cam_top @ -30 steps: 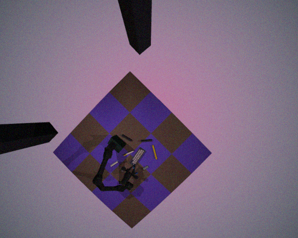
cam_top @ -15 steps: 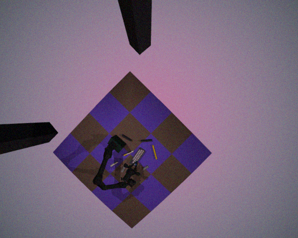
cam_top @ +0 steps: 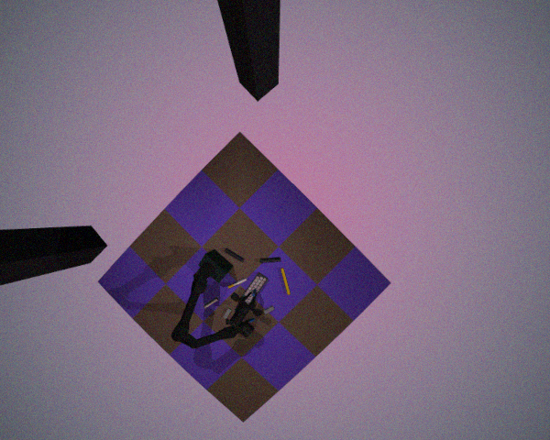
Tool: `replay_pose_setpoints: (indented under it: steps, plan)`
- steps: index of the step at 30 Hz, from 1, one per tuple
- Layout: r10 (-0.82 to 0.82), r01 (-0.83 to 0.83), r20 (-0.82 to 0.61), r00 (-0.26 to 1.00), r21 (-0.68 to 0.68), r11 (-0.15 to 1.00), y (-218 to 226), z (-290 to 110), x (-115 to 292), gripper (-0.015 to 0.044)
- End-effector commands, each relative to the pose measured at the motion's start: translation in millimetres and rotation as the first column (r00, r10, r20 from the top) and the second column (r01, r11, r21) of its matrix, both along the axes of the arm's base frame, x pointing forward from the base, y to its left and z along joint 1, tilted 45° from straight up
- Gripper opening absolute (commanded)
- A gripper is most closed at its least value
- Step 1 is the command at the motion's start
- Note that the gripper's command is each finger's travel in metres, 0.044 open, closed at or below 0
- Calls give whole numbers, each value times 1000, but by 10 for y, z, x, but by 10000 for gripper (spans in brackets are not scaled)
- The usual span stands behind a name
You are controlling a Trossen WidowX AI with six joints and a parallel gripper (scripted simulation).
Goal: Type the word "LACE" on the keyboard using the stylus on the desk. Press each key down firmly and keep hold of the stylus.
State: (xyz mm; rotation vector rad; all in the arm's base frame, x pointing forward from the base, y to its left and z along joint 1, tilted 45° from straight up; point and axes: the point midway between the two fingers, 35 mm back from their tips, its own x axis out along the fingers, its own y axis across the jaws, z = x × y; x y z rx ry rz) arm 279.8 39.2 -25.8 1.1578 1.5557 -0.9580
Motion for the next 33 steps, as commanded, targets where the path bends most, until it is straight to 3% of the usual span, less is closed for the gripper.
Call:
replay_pose_setpoints:
  steps: [1,7,10,33]
  plan:
    - [-7,7,-10,1000,4,1000,-71,-93,-23,0]
    - [-7,7,-10,1000,4,1000,-118,-139,-17,0]
    - [-7,7,-10,1000,3,1000,-129,-158,-20,79]
    - [-7,7,-10,1000,3,1000,-138,-149,-15,81]
